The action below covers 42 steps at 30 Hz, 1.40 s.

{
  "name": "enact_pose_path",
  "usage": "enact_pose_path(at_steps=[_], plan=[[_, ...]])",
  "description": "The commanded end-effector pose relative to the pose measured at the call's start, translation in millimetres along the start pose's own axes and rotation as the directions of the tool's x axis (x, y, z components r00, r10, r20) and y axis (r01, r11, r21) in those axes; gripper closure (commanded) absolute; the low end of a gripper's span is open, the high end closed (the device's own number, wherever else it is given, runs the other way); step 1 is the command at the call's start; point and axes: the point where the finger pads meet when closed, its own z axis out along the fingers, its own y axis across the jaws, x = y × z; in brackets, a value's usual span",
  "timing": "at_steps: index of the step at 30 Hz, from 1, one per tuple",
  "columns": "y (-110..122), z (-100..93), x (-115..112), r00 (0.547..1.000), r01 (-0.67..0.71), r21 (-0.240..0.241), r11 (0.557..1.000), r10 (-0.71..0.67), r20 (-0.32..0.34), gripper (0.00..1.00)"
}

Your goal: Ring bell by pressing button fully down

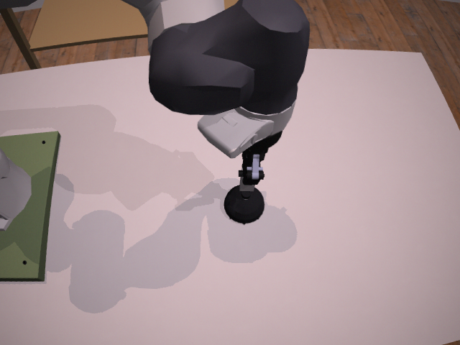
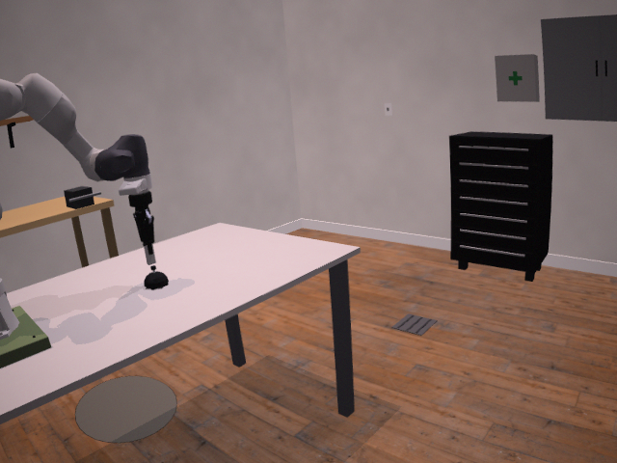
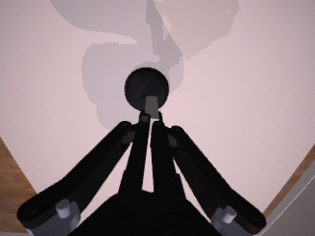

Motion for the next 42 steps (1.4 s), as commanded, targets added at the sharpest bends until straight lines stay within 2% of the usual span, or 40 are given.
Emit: enact_pose_path(at_steps=[1, 33, 42], plan=[[-0.3, 1.0, 0.2, 1.0, -0.003, 0.001, 1.0, 0.003, 0.0, 1.0], [-0.3, 1.1, 0.2, 1.0, -0.003, 0.001, 1.0, 0.003, 0.0, 1.0], [-0.3, 6.7, 0.2, 1.0, -0.003, 0.001, 1.0, 0.003, 0.0, 1.0]])
